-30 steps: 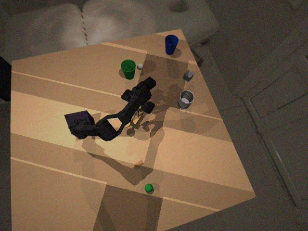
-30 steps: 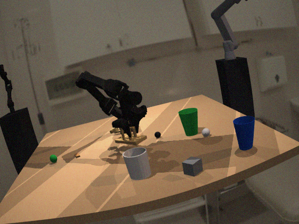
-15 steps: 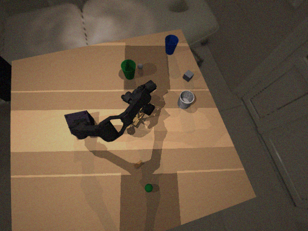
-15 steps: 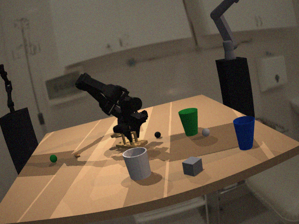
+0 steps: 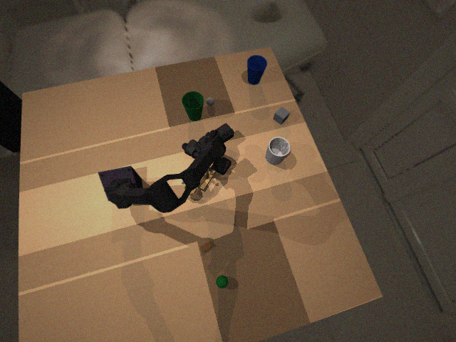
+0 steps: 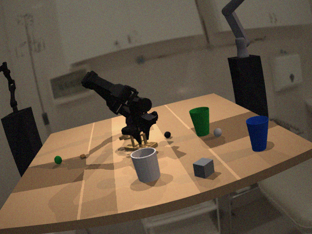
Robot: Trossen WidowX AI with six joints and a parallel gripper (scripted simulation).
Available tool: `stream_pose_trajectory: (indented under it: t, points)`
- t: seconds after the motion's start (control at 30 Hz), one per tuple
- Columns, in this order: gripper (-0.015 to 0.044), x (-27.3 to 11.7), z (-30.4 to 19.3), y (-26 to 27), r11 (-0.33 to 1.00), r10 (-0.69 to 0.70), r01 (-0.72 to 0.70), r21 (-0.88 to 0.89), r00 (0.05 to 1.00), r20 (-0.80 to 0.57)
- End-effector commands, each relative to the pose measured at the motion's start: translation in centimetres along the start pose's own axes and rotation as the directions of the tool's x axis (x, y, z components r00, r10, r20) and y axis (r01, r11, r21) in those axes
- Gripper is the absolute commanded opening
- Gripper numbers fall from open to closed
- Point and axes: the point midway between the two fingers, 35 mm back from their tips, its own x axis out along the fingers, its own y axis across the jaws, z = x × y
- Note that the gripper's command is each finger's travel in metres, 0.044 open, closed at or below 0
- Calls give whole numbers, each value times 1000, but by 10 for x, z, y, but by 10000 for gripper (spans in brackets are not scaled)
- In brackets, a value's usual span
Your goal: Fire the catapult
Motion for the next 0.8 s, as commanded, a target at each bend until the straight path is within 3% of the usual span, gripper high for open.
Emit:
stream_pose_trajectory:
  t: [0.0,0.33,0.43,0.57,0.77]
  points:
    - [105,0,0,0,1000,1,-1,3,1000,1]
    - [368,-3,1,-1,1000,1,-1,3,1000,1]
    - [440,-41,4,-1,1000,5,-5,1,1000,4]
    - [440,-97,0,1,1000,6,-6,0,1000,3]
    - [440,-88,3,1,1000,-2,2,-8,1000,9]
